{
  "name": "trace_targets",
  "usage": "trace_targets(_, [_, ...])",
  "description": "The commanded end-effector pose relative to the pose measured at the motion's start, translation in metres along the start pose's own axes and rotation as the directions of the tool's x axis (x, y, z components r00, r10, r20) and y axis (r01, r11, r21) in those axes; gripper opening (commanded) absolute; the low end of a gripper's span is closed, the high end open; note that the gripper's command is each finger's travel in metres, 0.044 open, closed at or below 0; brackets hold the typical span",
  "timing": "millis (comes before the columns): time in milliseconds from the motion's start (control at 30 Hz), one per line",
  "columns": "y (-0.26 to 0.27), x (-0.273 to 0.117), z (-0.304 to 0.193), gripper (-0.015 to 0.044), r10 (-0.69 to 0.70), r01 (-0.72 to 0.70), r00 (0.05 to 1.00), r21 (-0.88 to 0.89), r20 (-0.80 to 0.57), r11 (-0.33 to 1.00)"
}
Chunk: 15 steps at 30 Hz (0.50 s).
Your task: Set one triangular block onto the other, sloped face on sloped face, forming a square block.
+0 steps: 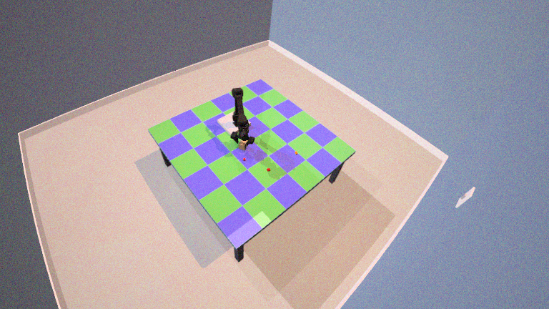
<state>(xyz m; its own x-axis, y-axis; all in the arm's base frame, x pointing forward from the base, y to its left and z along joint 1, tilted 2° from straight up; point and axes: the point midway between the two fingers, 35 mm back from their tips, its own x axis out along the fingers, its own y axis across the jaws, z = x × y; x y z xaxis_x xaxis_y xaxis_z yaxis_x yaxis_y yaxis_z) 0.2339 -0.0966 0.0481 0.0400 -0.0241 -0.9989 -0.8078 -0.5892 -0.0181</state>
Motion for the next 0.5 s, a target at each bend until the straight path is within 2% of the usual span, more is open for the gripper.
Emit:
trace_targets(0, [0.000, 0.000, 0.000, 0.0440, 0.000, 0.000, 1.000, 0.000, 0.000, 1.000])
trace_targets(267, [-0.001, -0.008, -0.002, 0.0440, 0.000, 0.000, 1.000, 0.000, 0.000, 1.000])
trace_targets(467, [-0.002, -0.089, -0.004, 0.0440, -0.001, 0.001, 1.000, 0.000, 0.000, 1.000])
